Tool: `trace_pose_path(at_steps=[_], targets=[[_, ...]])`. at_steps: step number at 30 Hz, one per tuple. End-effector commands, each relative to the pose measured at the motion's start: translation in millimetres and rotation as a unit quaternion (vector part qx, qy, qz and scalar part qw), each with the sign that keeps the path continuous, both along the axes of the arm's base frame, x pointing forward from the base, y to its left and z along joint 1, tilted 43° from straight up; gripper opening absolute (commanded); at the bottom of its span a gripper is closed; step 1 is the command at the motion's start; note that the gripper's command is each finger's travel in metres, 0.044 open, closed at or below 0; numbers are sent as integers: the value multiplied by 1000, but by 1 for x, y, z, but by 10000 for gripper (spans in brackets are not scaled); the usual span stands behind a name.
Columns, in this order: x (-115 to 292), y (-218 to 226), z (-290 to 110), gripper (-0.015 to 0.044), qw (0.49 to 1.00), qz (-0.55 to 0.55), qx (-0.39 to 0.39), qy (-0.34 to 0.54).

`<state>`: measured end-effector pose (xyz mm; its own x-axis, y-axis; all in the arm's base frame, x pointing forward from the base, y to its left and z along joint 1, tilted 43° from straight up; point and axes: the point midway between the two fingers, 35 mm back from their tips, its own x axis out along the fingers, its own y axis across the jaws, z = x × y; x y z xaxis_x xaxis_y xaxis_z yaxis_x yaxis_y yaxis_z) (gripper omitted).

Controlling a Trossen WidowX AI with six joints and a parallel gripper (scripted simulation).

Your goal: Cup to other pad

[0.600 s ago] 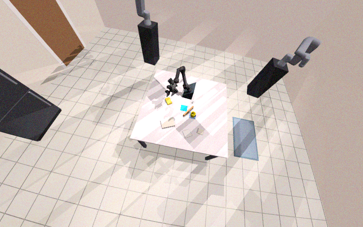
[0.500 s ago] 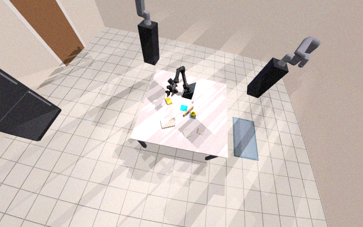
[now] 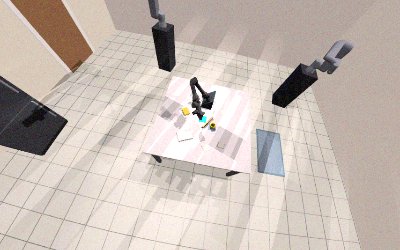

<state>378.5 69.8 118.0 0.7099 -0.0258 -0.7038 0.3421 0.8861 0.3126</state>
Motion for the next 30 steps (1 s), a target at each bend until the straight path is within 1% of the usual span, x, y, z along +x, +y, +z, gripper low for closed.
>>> trace_pose_path(at_steps=[1,5,9,13,17,20,30], targets=[[-3,13,-35,166,997,-36,3,65],[-11,24,-79,166,984,-100,-18,143],[-26,33,-121,166,962,-168,-64,206],[-45,38,-157,166,934,-230,-129,242],[-68,39,-188,166,903,-282,-206,249],[-76,39,-197,166,893,-296,-234,245],[-73,36,-201,166,893,-296,-234,245]])
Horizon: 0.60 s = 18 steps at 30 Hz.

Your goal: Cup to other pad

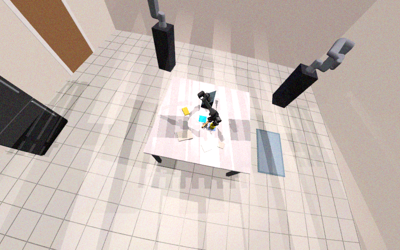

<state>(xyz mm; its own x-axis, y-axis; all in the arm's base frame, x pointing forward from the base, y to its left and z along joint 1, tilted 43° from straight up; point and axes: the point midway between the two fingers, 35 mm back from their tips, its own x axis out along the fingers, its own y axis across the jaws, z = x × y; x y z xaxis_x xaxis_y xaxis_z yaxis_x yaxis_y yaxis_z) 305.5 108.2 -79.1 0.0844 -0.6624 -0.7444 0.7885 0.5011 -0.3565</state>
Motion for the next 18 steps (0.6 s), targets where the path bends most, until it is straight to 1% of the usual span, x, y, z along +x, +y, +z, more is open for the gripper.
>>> trace_pose_path(at_steps=[1,18], targets=[[0,-3,-5,166,1000,0,-3,1],[4,-22,-26,166,1000,0,-3,0]])
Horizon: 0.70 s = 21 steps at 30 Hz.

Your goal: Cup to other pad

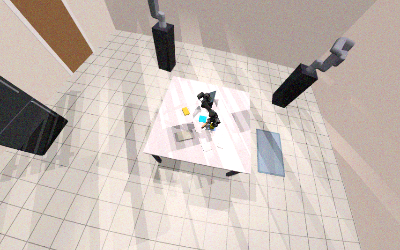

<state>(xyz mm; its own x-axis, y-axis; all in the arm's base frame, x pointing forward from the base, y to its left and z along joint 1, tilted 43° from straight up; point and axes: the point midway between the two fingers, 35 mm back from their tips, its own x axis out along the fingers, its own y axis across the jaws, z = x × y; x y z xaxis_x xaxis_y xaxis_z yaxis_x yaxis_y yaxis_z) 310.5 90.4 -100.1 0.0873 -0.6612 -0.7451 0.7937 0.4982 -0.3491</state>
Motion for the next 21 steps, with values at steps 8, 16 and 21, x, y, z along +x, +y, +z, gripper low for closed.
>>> trace_pose_path(at_steps=[8,16,21], targets=[[0,-13,-14,166,1000,2,-5,4],[0,-22,-24,166,1000,2,-5,4],[0,-25,-26,166,1000,2,-6,4]])
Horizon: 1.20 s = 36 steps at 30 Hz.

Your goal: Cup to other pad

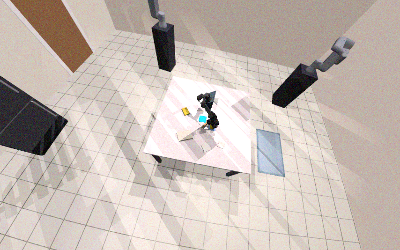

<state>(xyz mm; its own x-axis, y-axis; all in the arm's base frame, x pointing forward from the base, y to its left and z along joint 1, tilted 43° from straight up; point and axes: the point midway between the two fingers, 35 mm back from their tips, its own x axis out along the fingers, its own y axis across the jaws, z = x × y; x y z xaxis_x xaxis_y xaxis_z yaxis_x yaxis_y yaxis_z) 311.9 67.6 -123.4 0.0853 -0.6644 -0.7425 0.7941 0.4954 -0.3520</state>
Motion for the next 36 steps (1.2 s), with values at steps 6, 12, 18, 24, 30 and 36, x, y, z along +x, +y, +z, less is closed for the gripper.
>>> trace_pose_path(at_steps=[6,12,18,24,30,36], targets=[[-1,-1,-1,147,1000,0,-1,1],[-1,-1,-1,107,1000,0,-1,1],[-1,-1,-1,67,1000,0,-1,1],[-1,-1,-1,27,1000,0,-1,1],[-1,4,4,0,1000,1,-1,2],[-4,23,23,0,1000,2,-1,3]])
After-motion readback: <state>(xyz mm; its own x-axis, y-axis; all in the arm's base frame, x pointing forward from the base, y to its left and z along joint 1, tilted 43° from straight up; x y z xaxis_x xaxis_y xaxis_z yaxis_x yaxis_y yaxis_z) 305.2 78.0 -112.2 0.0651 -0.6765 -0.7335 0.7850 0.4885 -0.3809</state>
